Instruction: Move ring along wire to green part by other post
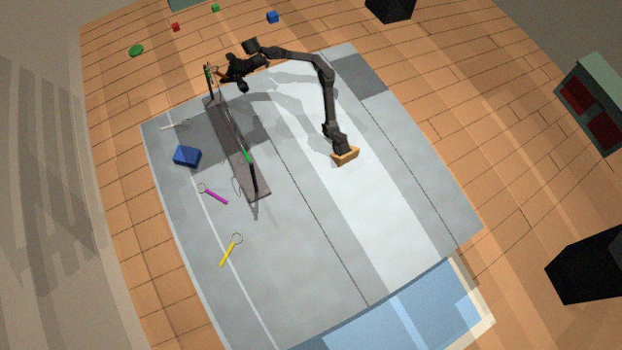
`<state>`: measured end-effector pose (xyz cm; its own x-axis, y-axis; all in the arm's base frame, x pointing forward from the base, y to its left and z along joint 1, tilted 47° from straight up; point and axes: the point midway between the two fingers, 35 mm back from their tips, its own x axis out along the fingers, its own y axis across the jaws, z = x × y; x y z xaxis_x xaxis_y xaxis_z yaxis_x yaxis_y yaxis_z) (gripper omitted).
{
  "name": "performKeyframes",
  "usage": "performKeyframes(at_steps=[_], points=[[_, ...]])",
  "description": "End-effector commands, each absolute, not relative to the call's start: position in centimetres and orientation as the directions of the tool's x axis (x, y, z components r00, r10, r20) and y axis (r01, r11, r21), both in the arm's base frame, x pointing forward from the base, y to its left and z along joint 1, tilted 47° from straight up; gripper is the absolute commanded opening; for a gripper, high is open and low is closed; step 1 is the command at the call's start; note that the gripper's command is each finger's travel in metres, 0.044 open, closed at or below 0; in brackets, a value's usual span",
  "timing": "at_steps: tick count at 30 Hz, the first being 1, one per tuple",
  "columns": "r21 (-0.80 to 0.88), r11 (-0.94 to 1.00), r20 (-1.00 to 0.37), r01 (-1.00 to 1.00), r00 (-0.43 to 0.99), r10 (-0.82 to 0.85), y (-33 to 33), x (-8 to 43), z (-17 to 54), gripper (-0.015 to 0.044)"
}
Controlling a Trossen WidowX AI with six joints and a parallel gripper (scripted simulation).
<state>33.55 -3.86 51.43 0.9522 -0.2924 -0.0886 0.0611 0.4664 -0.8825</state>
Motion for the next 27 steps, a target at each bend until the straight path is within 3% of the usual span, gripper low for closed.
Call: performKeyframes(at_steps=[1, 27], points=[[-0.905, 0.420, -0.072, 0.066, 0.950, -0.303, -4.0, 33.5, 51.4, -0.0150], [-0.989, 0.109, 0.065, 0.105, 0.943, -0.326, -4.4, 33.5, 52.7, -0.0150]])
